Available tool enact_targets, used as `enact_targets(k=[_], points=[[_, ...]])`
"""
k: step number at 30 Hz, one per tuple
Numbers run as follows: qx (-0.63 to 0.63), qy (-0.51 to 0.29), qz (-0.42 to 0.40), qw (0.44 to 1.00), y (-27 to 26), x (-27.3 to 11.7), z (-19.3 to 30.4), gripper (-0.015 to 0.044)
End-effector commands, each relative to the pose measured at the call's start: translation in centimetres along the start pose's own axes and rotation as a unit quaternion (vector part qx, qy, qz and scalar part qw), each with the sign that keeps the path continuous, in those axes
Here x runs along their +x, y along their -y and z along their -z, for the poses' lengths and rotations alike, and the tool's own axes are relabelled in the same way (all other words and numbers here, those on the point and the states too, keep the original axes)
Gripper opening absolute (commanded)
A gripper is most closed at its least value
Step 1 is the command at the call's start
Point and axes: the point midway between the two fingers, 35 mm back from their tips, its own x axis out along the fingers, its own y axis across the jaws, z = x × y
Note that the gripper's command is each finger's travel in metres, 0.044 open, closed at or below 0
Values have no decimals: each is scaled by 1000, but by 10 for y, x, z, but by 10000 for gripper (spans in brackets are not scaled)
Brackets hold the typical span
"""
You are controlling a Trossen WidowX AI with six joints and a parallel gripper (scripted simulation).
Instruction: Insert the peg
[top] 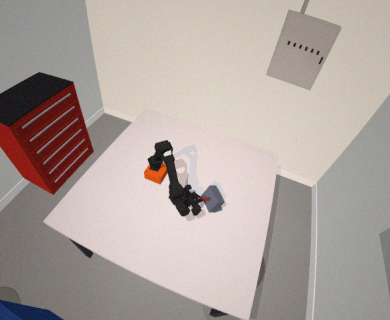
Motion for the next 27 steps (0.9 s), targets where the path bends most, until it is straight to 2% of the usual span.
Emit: enact_targets(k=[1,27], points=[[0,0,0,1000,1,2,-1,0],[0,-1,0,1000,1,18,-2,0]])
